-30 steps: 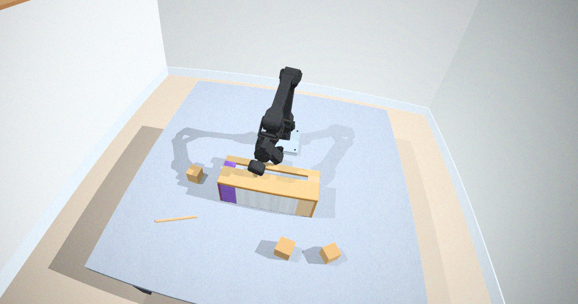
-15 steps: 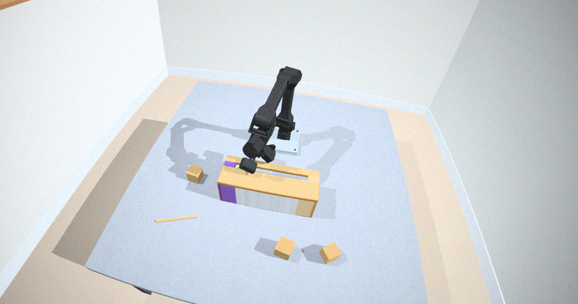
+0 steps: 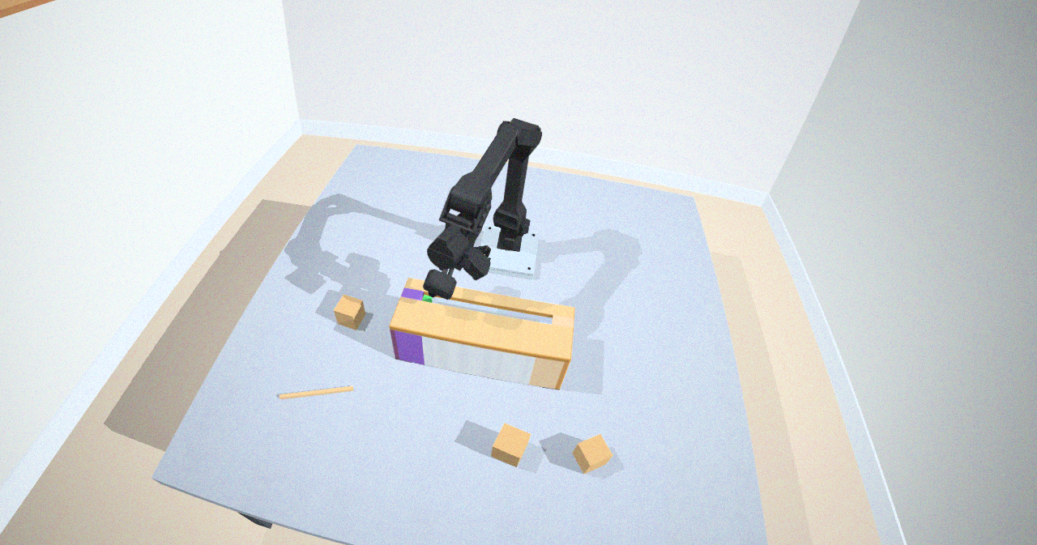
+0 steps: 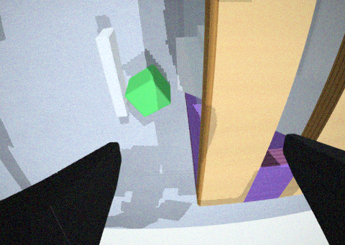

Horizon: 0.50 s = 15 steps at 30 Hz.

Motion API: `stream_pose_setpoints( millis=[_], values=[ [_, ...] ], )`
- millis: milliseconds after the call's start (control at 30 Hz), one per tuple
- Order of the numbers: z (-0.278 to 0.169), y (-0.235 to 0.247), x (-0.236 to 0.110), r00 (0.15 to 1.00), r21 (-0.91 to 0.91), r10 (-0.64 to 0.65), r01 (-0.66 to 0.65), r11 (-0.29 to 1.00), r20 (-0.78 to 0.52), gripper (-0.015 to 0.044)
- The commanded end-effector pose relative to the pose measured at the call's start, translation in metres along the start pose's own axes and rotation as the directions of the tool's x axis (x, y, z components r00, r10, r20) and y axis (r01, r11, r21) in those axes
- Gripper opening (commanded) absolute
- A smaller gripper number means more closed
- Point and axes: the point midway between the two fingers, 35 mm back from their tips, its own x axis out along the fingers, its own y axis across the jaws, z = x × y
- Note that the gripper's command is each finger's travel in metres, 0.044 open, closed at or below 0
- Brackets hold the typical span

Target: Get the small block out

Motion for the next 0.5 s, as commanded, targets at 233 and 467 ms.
stream_pose_setpoints(
  millis=[233, 467],
  values=[
    [-0.006, 0.001, -0.016, 1.000, 0.058, -0.015, 0.015, 0.998, 0.003, 0.0348],
    [-0.019, 0.006, -0.014, 0.994, 0.716, -0.066, -0.016, 0.698, 0.087, 0.0285]
  ],
)
